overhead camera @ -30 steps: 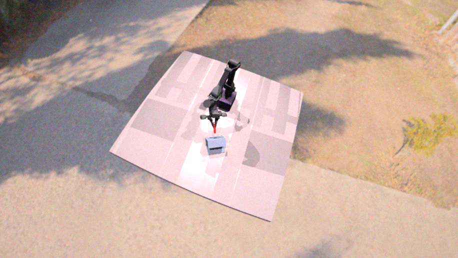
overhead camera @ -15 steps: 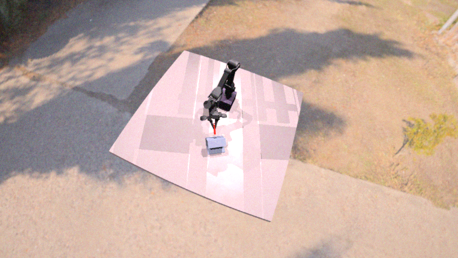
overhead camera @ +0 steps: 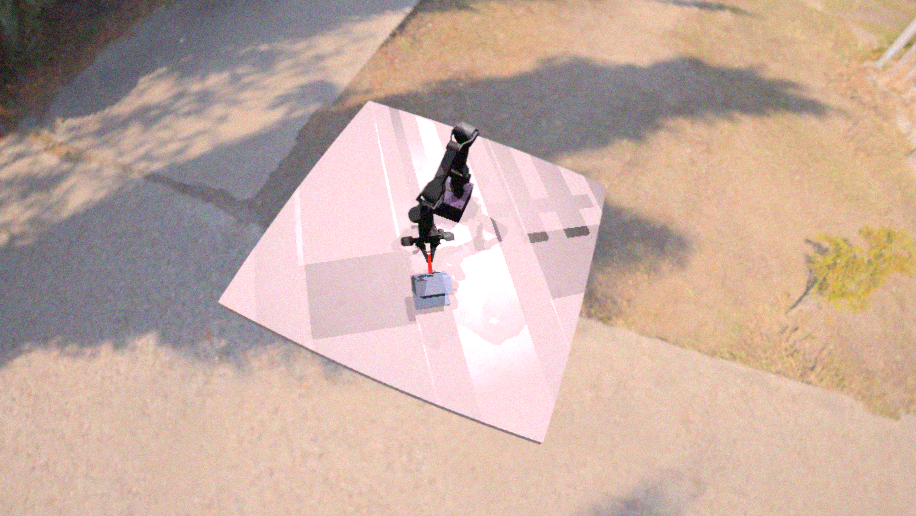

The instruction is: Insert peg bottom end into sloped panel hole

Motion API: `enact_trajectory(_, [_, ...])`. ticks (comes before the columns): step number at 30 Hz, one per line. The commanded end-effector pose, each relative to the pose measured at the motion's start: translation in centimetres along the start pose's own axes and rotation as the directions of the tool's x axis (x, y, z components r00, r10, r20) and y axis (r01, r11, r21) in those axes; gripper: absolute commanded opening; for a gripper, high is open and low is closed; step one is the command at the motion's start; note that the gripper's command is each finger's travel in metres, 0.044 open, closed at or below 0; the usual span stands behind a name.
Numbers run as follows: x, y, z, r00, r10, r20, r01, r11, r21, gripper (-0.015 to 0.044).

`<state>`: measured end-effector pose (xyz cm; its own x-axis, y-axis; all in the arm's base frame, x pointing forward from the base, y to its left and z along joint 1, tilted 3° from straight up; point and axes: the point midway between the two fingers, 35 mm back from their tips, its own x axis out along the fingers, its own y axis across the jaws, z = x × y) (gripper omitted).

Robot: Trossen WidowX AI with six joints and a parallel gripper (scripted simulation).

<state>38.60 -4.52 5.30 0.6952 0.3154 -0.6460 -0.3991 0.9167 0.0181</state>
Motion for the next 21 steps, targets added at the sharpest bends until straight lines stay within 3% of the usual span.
enact_trajectory(1, [0.3,-0.12,-0.01,1.0,-0.003,-0.001,0.003,1.0,0.002,0.0])
enact_trajectory(21, [0.22,-0.06,-0.02,1.0,0.0,0.0,0.0,1.0,0.0,0.0])
